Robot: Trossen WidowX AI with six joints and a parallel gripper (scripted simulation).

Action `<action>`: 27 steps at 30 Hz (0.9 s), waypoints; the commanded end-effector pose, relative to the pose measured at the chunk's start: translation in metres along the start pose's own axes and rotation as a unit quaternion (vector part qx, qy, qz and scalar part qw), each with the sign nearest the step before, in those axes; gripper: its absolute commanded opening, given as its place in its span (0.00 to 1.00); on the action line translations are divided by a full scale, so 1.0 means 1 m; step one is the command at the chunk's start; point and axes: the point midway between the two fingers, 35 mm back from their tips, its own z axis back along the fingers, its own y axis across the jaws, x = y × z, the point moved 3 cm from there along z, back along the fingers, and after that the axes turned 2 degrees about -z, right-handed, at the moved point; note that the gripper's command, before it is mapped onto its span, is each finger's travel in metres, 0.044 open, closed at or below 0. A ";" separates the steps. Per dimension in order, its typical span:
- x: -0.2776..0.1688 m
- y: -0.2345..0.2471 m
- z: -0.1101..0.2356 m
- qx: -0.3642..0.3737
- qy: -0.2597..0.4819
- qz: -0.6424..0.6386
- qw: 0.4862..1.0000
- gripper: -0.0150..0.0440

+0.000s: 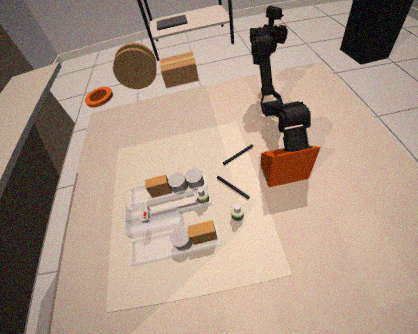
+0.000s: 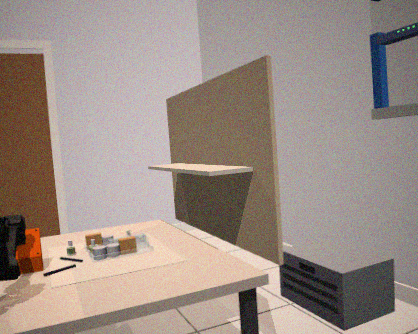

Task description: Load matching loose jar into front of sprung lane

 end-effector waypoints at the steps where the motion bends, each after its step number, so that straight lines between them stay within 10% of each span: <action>1: 0.000 0.002 0.000 0.003 0.001 -0.004 1.000 0.98; 13: 0.002 0.172 0.036 0.181 0.120 -0.265 0.939 1.00; 27: 0.040 0.348 0.171 0.370 0.340 -0.465 0.729 1.00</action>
